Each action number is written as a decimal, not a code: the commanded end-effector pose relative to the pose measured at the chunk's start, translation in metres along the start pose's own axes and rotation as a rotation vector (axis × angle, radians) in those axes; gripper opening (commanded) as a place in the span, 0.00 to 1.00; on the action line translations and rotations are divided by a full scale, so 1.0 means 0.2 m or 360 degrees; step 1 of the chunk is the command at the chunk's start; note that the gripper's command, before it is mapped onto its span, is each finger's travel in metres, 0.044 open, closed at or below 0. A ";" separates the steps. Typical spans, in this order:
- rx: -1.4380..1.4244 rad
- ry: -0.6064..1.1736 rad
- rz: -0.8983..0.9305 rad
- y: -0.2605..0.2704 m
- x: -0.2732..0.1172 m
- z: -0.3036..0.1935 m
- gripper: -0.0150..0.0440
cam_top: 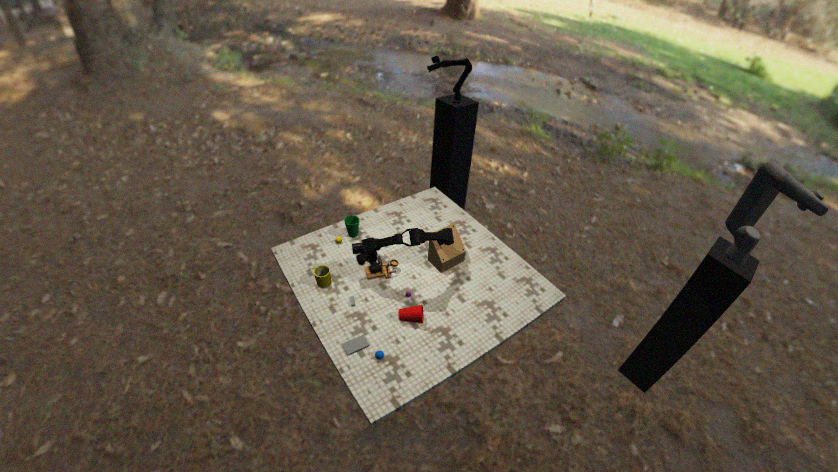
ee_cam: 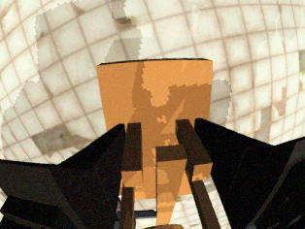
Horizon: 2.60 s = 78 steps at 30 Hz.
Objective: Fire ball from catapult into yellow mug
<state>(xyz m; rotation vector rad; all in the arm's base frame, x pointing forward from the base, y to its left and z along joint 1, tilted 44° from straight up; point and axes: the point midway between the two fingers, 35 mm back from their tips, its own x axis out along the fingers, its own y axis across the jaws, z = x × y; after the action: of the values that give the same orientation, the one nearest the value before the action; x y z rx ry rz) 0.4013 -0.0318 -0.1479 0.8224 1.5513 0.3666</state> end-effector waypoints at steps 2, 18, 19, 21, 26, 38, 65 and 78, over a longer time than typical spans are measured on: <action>-0.0006 -0.0003 0.0001 0.00 0.00 0.00 0.52; 0.0000 -0.0003 -0.0009 -0.01 -0.50 0.00 1.00; 0.0000 -0.0003 -0.0009 -0.01 -0.50 0.00 1.00; 0.0027 -0.0007 0.0000 -0.03 -0.45 0.00 1.00; 0.0025 -0.0013 -0.0001 -0.03 -0.50 0.00 1.00; -0.0063 -0.0008 -0.0043 0.31 -0.51 -0.09 0.76; -0.0410 -0.0008 0.0029 1.10 -0.05 -0.72 0.76; -0.0409 -0.0008 0.0029 1.10 0.05 -0.71 0.76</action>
<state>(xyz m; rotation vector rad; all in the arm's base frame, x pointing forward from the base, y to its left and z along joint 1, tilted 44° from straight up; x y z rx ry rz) 0.3285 0.1592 0.0207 0.6309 1.4485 0.5753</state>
